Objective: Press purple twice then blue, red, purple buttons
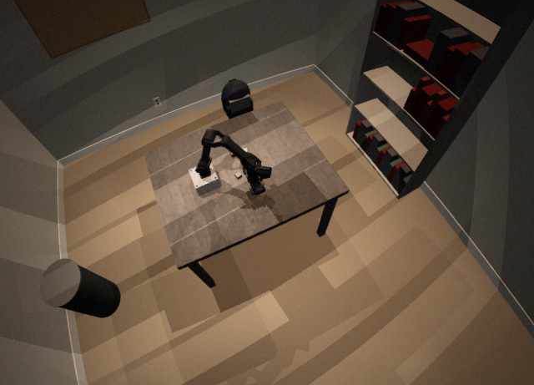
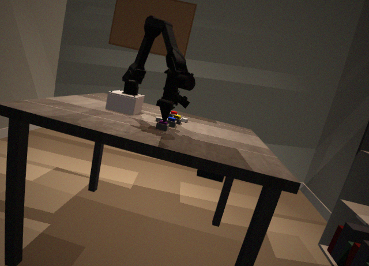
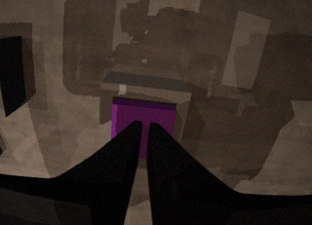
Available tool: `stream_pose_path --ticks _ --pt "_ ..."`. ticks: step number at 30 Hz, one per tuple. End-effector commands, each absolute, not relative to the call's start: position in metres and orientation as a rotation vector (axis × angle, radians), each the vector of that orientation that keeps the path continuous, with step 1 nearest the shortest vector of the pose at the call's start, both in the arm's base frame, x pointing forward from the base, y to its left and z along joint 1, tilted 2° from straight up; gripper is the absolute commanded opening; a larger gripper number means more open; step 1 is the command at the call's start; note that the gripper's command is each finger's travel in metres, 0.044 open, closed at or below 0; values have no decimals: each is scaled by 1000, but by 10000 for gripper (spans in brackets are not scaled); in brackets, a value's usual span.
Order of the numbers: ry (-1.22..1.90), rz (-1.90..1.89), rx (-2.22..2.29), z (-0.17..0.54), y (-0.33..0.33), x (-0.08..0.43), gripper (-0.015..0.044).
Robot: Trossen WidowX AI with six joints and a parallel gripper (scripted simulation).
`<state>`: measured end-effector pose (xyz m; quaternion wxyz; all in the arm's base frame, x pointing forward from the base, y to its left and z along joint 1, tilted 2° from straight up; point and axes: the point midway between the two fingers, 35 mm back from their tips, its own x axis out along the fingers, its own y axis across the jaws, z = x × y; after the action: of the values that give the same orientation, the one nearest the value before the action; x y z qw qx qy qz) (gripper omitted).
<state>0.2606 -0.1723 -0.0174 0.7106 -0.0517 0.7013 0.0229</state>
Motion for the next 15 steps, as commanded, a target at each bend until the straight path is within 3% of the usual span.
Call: stream_pose_path --ticks 1,15 --pt "1567 53 -116 -20 -172 258 20" --pt "1567 53 -116 14 -170 258 20"
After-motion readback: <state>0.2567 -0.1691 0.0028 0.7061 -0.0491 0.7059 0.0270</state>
